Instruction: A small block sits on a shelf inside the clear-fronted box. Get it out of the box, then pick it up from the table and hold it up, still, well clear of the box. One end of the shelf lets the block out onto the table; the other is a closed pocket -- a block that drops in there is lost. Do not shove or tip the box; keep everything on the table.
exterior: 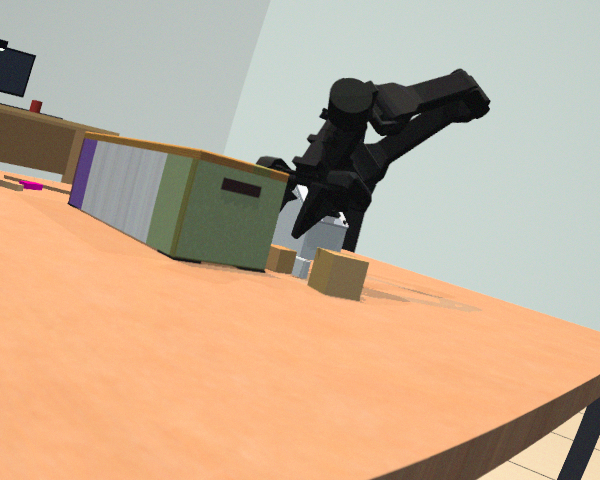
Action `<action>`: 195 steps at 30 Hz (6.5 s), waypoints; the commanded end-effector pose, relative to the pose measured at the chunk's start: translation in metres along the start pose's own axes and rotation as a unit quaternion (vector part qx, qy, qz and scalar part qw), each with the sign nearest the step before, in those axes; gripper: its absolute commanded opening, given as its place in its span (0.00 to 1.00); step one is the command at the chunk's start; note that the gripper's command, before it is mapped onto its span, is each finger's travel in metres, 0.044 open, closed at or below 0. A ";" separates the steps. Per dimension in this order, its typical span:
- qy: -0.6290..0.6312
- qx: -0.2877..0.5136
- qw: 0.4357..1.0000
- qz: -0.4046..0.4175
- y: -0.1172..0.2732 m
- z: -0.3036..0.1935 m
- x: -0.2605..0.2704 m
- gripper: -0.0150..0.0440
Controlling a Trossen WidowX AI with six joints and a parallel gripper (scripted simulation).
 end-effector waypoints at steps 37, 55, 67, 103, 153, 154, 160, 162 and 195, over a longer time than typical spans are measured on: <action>-0.006 -0.003 1.000 0.003 -0.036 0.021 0.003 0.29; -0.005 -0.002 1.000 0.002 0.020 -0.005 0.005 0.25; -0.239 -0.014 0.971 0.009 0.027 -0.007 0.015 0.25; -0.840 -0.031 0.540 0.036 0.053 -0.008 0.045 0.25; -0.877 -0.037 -0.475 0.068 0.093 -0.002 0.074 0.25; -0.866 -0.037 -0.493 0.069 0.094 -0.002 0.075 0.25; -0.795 -0.039 -0.600 0.074 0.099 -0.001 0.077 0.25; -0.769 -0.039 -0.634 0.076 0.101 0.000 0.078 0.25; -0.244 -0.042 -0.962 0.114 0.127 0.005 0.088 0.25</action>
Point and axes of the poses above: the point midway between the two fingers, 35 mm back from their tips, its own y axis back along the fingers, its own x axis across the jaws, z = x × y, the point moved 10 cm from there along y, back along the fingers, and after that the axes turned 4 degrees about y, right-handed, at the moved point
